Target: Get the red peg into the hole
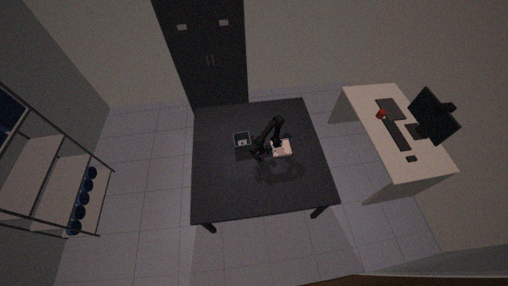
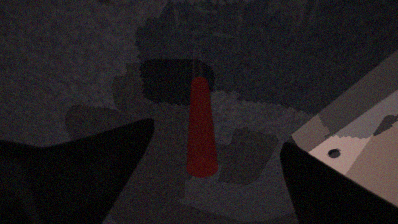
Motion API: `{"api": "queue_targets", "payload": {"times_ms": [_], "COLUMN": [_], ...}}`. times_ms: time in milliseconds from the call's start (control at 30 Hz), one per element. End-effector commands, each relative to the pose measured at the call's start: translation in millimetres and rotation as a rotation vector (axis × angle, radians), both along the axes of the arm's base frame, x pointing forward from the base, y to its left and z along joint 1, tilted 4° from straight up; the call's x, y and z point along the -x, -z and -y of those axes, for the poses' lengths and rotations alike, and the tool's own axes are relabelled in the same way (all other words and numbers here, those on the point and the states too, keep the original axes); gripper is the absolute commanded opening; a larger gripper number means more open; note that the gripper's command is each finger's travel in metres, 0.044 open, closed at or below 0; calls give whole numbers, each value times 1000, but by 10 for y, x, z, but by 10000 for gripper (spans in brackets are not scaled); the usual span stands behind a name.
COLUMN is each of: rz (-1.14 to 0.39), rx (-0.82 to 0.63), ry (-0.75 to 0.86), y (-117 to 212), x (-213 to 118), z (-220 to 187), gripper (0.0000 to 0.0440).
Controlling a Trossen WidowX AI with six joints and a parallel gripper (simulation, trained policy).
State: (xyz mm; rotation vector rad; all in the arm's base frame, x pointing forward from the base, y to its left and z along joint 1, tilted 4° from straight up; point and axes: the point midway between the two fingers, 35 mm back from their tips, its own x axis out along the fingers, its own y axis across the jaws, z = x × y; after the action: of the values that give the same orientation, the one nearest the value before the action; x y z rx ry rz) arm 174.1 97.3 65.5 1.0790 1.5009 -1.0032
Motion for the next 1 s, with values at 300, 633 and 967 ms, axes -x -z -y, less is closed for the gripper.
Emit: {"api": "queue_targets", "payload": {"times_ms": [300, 633, 967], "rz": [-27, 36, 135], "rx": [-21, -84, -160], "ry": [-23, -37, -31], "y": [221, 113, -171], "x": [-48, -150, -214], "z": [31, 12, -6], "gripper": [91, 5, 0]}}
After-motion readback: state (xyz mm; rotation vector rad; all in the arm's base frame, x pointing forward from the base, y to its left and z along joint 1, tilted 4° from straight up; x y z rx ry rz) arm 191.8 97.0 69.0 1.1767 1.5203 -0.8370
